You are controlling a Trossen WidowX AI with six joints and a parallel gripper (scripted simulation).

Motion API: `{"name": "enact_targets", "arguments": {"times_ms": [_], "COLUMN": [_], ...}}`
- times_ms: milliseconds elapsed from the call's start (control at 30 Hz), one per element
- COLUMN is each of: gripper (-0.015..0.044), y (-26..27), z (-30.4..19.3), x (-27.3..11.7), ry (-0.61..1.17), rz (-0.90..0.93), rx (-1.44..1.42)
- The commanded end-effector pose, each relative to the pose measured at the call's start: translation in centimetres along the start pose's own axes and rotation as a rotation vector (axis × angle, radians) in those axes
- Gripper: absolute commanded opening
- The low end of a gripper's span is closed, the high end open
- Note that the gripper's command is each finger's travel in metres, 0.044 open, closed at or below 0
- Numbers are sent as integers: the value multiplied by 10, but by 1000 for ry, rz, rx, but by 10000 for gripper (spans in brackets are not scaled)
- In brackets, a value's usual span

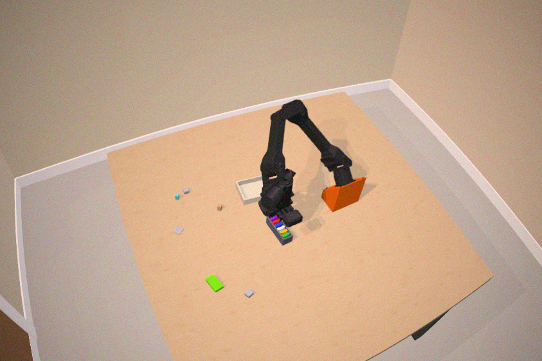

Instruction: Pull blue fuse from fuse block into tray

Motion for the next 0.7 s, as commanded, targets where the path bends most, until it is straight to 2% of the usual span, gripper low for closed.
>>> {"name": "enact_targets", "arguments": {"times_ms": [0,667], "gripper": [62,62], "y": [1,0], "z": [-1,0], "x": [2,16], "ry": [-8,-8], "rz": [-31,-31], "rx": [-32,-32]}}
Point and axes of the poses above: the point midway between the two fingers, 35 mm back from their tips, its own x axis out along the fingers, its own y axis across the jaws, z = x × y, the point moved 5 cm from there along -x, back along the fingers, and after that the axes turned 4 degrees about x, right-handed, at the moved point
